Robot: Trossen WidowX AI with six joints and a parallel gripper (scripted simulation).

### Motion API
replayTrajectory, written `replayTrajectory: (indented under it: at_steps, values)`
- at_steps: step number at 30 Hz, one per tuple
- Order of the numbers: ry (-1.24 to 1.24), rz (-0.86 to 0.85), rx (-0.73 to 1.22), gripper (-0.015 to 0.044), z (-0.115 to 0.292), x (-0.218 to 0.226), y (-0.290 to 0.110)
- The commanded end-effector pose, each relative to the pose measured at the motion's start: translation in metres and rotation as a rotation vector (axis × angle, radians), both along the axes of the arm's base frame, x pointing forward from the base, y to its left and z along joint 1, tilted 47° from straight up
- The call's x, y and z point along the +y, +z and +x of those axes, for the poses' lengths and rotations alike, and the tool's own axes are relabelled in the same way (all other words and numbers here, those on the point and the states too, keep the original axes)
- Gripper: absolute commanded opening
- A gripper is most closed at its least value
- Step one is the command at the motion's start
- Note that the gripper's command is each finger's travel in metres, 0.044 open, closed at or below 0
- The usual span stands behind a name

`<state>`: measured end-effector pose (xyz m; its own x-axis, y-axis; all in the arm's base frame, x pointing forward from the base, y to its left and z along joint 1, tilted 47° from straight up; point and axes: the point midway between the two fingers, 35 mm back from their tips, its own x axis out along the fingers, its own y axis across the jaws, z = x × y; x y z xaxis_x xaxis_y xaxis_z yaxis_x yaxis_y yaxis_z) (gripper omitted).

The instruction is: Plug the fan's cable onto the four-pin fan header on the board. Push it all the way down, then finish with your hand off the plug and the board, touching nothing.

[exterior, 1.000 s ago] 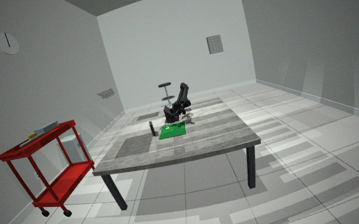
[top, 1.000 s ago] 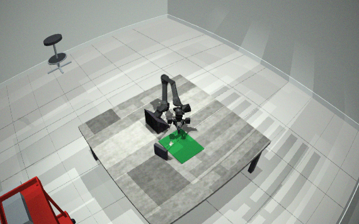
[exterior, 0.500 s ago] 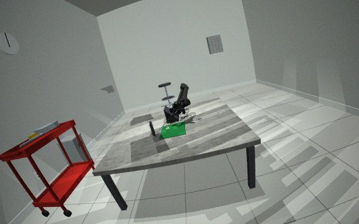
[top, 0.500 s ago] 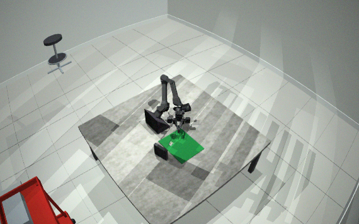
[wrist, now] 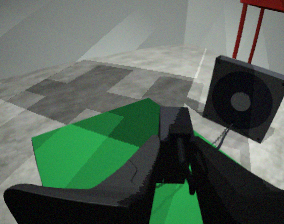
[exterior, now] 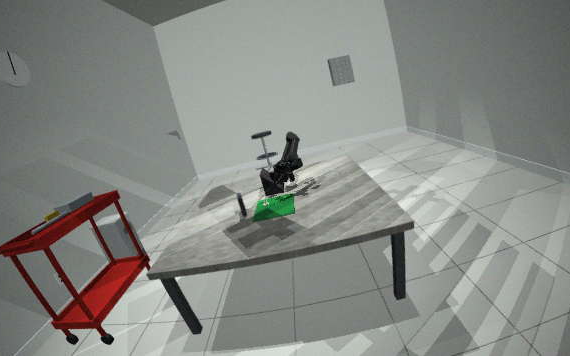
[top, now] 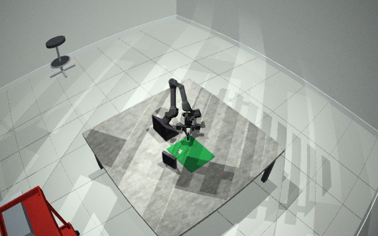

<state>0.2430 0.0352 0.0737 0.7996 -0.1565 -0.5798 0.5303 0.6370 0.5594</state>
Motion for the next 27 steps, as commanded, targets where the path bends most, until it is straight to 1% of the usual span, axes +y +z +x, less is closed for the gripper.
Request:
replayTrajectory:
  at_steps: [1,27]
  values:
    - [-0.008,0.003,-0.005,0.0,0.0,0.002,-0.001]
    - [-0.008,0.005,-0.004,0.0,-0.005,0.021,-0.014]
